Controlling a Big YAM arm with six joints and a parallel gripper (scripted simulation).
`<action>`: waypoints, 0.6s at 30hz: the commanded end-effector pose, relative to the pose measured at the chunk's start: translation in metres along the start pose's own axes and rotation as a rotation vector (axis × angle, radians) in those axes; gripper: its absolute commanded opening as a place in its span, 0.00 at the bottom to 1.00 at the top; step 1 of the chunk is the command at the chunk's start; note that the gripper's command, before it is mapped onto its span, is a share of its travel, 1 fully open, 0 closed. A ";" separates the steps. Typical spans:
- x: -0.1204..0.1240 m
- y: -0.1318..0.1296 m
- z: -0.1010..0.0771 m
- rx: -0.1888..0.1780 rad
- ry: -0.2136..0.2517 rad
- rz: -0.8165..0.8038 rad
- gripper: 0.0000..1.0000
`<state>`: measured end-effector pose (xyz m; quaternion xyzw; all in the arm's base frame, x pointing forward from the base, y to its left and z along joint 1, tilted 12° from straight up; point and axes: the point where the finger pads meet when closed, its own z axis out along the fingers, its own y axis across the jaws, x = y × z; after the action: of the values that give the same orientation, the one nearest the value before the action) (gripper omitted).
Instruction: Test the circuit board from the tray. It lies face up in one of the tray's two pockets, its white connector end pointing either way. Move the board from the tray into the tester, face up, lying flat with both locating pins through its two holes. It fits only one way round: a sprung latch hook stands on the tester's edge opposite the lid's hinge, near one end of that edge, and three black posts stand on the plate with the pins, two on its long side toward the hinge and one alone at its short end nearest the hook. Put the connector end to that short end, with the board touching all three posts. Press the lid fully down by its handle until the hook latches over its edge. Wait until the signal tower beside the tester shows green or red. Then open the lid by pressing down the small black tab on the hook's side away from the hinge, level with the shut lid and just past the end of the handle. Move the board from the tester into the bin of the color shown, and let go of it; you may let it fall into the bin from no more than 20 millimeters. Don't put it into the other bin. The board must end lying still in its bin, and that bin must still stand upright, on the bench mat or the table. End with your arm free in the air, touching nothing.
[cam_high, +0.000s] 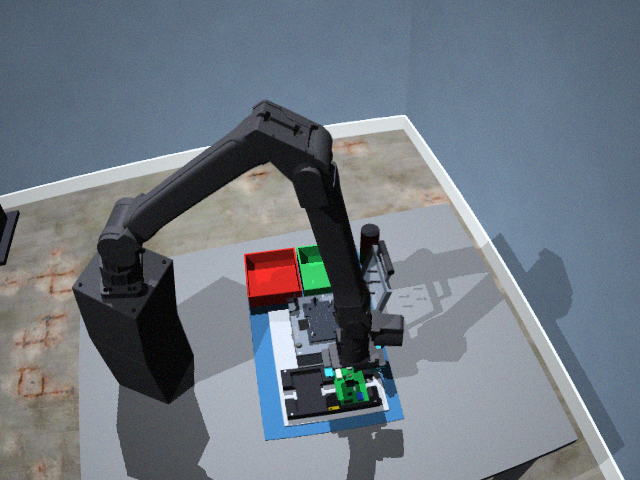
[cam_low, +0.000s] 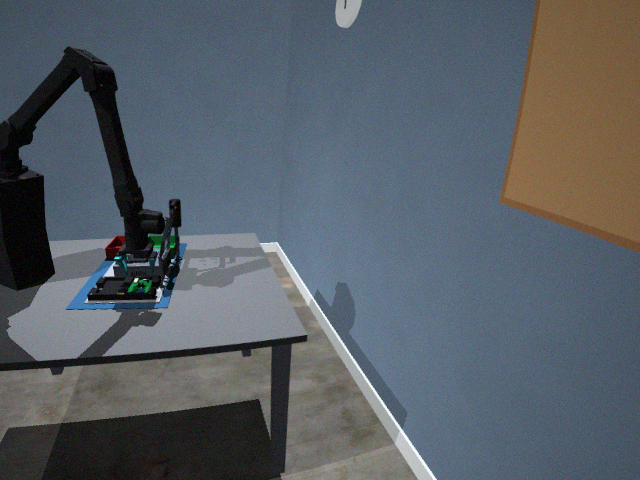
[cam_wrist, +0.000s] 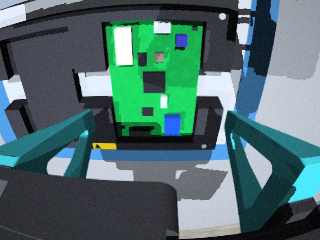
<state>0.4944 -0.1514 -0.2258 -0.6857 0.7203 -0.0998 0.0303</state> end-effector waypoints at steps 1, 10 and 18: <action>0.003 0.006 0.007 -0.009 -0.004 0.002 0.92; 0.003 0.006 0.007 -0.009 -0.004 0.002 0.92; 0.003 0.005 0.007 -0.006 -0.003 0.002 0.92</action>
<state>0.4944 -0.1514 -0.2258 -0.6858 0.7203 -0.0998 0.0303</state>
